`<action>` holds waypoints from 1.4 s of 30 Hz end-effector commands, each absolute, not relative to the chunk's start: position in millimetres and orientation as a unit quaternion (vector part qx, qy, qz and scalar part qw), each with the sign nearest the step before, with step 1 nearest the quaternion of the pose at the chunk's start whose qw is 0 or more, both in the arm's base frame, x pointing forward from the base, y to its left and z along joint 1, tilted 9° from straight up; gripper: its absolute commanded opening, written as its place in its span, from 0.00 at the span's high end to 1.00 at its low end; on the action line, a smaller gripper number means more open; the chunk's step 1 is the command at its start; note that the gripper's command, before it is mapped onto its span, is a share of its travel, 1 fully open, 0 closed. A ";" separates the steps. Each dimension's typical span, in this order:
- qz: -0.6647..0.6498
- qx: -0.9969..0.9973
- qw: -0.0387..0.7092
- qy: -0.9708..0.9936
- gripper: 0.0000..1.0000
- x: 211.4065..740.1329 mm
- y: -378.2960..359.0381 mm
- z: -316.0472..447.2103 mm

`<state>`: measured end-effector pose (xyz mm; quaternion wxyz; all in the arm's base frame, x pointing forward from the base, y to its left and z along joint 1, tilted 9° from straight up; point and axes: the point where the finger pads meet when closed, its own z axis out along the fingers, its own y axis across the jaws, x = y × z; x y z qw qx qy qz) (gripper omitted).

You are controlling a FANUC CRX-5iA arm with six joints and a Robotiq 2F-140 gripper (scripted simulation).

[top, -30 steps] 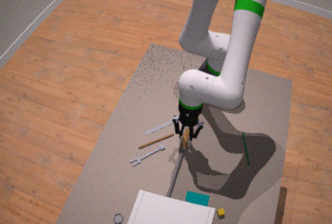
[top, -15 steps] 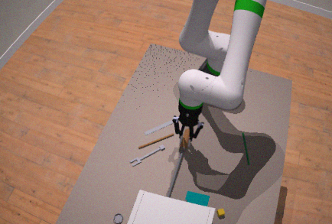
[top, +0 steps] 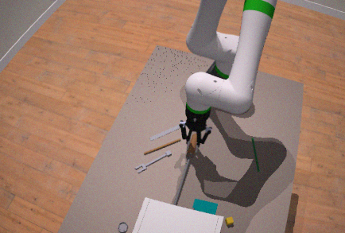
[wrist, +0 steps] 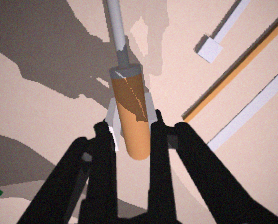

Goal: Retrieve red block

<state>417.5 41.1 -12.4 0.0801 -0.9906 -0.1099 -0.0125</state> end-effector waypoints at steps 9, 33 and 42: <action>-0.013 -0.991 0.080 -0.110 1.00 417.8 41.0 -12.2; -0.013 -0.991 0.080 -0.110 1.00 432.7 44.3 -11.6; -0.013 -0.991 0.080 -0.110 1.00 444.4 46.9 -11.1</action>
